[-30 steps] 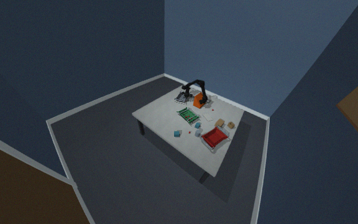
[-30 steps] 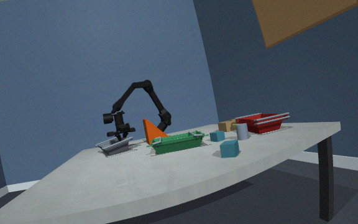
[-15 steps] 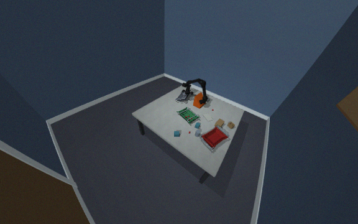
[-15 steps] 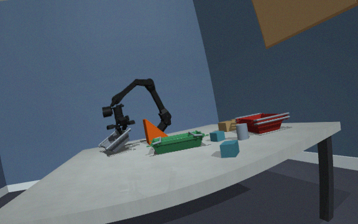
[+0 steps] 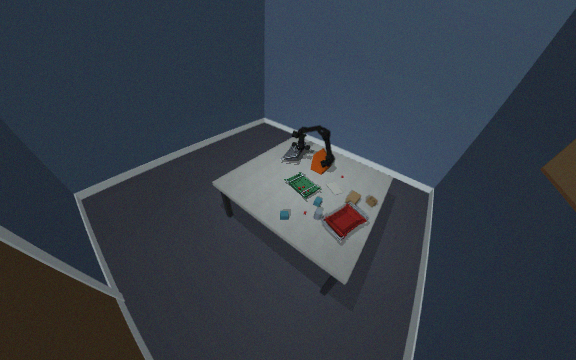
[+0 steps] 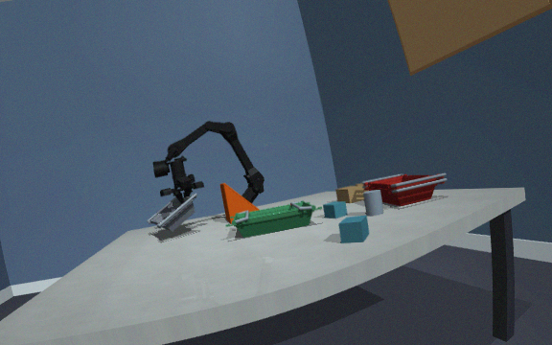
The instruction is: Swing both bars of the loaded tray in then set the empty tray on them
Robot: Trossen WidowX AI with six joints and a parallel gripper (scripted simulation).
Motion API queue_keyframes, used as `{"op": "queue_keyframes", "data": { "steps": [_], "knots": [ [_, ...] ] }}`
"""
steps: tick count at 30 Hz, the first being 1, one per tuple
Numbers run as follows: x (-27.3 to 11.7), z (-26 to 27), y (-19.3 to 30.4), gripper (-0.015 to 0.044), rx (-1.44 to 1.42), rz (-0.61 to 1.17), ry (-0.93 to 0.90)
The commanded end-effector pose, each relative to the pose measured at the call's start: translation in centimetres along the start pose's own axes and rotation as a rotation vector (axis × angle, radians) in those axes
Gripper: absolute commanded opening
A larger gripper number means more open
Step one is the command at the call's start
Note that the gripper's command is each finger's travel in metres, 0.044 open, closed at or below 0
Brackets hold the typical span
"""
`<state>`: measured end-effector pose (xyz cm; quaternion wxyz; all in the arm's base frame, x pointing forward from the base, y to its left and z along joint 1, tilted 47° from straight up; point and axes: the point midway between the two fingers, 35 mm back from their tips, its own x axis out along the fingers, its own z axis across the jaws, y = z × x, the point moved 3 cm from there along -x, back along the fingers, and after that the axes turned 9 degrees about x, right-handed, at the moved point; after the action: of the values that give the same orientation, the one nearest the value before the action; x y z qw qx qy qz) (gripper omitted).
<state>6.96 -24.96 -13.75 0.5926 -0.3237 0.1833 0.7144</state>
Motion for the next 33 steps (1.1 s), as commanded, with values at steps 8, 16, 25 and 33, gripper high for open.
{"op": "queue_keyframes", "data": {
  "steps": [8,16,25,33],
  "knots": [
    [-3.9,-2.8,0.1,0.0000,-0.006,0.003,0.036],
    [-5.9,-3.9,0.1,0.0000,-0.006,0.004,0.037],
    [-8.1,-4.9,0.1,0.0000,-0.006,0.004,0.037],
    [-8.9,-5.1,0.1,0.0000,-0.006,0.004,0.038]
  ]
}}
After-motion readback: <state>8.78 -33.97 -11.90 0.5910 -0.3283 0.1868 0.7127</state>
